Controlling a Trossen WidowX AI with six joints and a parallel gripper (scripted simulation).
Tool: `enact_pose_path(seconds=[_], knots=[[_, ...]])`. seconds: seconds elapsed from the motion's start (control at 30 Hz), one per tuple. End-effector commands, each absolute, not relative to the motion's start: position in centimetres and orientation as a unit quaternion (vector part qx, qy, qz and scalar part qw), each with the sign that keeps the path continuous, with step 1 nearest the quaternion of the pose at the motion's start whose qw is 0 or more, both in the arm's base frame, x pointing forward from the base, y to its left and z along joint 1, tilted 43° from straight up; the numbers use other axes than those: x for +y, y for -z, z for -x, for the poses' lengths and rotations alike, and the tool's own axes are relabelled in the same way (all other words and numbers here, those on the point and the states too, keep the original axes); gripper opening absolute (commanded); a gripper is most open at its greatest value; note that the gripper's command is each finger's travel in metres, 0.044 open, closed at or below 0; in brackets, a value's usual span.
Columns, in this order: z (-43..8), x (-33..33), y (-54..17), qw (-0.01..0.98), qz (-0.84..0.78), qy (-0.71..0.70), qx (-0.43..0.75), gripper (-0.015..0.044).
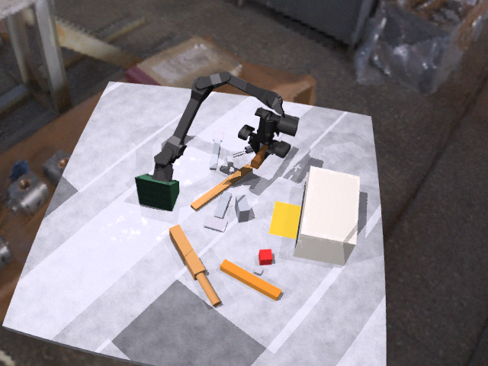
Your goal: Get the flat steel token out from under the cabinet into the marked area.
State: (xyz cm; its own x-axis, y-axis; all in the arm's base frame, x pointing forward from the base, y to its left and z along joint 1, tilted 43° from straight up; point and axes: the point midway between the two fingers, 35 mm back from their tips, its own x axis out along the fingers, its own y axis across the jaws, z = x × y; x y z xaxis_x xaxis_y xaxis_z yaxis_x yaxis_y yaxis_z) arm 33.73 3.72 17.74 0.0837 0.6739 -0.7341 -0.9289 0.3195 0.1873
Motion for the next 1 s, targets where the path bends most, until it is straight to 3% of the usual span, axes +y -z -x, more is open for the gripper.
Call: enact_pose_path(seconds=[0.0, 0.97], knots=[[-33.7, 3.3, -17.8, 0.721, 0.171, -0.559, 0.372, 0.0000], [-31.9, -0.4, -14.1, 0.717, 0.184, -0.565, 0.363, 0.0000]])
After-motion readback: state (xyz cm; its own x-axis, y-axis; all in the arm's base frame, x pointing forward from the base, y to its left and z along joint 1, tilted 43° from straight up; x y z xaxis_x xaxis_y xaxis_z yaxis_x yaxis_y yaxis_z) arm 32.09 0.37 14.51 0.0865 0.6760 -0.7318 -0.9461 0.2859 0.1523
